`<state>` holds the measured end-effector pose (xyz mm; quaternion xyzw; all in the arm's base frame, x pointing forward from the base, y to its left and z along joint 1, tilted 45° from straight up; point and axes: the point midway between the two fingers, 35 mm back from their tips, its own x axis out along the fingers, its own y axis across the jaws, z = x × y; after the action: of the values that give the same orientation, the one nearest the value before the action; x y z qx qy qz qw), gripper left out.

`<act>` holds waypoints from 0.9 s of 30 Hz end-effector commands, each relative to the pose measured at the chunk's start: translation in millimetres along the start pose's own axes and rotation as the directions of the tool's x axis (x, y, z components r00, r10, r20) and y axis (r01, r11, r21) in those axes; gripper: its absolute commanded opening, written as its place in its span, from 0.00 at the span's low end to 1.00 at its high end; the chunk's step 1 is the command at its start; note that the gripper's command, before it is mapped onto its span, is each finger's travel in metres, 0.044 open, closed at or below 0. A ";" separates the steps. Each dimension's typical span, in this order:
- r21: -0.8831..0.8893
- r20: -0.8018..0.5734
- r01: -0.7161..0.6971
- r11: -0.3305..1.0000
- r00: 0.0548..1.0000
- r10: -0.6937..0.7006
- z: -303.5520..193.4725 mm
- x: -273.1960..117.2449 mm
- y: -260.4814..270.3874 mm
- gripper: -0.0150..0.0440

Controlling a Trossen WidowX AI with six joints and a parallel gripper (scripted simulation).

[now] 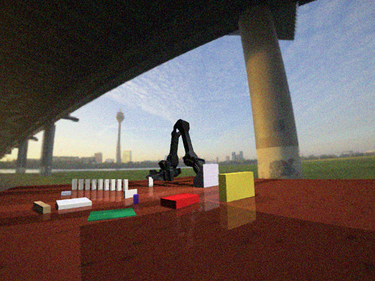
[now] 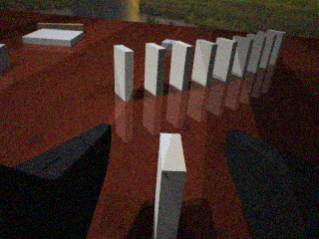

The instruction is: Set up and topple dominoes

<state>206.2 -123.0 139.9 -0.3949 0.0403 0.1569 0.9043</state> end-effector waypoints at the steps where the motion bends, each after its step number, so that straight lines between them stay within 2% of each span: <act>1: 0.004 -0.003 -0.001 1.000 1.000 0.001 -1.0 0.2 0.4 0.87; 4: 0.004 -0.003 -0.001 1.000 1.000 0.001 0.2 0.1 0.2 1.00; 11: 0.000 0.000 0.000 1.000 1.000 0.000 45.5 -4.1 -1.2 1.00; 18: 0.007 0.009 -0.022 1.000 1.000 0.022 52.1 0.5 -0.8 1.00; 23: 0.195 -0.074 -0.081 0.977 0.993 0.097 49.1 14.4 -6.0 1.00; 27: 0.408 -0.154 -0.103 0.907 0.972 0.179 49.6 29.5 -7.7 1.00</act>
<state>221.5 -86.3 174.9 -0.2920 0.1238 0.1760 0.9319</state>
